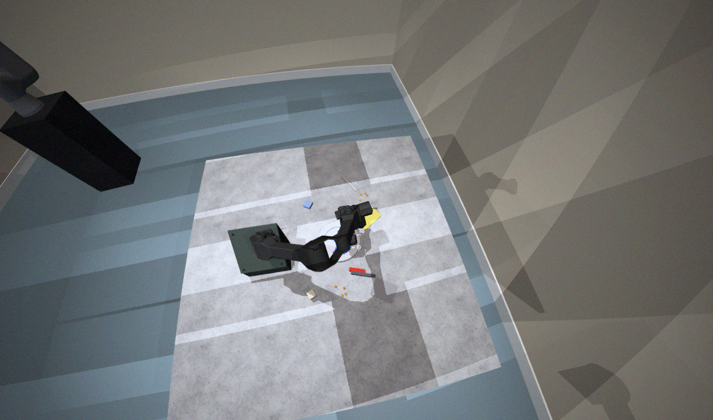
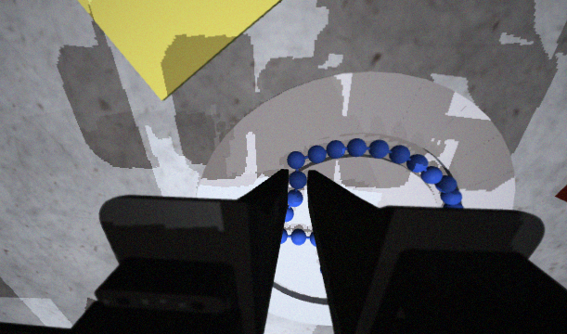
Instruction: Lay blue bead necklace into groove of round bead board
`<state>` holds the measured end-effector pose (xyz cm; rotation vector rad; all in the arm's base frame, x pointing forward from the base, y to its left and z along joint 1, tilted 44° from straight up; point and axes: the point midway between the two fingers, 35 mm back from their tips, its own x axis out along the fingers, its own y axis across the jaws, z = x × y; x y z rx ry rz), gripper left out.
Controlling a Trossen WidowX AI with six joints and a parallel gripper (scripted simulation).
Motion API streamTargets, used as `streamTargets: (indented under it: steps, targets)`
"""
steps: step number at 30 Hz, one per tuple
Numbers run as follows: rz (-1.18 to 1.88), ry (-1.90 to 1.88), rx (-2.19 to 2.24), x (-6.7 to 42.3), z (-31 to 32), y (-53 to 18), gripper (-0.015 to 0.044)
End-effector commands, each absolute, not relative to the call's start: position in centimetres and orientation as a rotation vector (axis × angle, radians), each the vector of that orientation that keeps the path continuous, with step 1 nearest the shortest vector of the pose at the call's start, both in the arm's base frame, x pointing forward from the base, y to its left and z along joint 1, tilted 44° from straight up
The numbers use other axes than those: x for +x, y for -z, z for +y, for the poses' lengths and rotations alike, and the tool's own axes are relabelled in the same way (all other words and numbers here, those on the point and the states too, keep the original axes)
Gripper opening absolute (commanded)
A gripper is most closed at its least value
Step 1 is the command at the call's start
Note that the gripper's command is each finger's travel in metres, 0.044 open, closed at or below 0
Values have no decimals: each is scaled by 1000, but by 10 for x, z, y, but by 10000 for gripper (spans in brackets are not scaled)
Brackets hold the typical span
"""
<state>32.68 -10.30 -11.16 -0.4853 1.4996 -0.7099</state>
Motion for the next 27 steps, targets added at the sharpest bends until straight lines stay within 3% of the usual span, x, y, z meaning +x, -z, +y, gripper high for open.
streamTargets:
  steps: [1,27]
  targets:
    - [1499,710,-485,327,-103,111,0]
    - [1503,710,-493,330,-91,115,0]
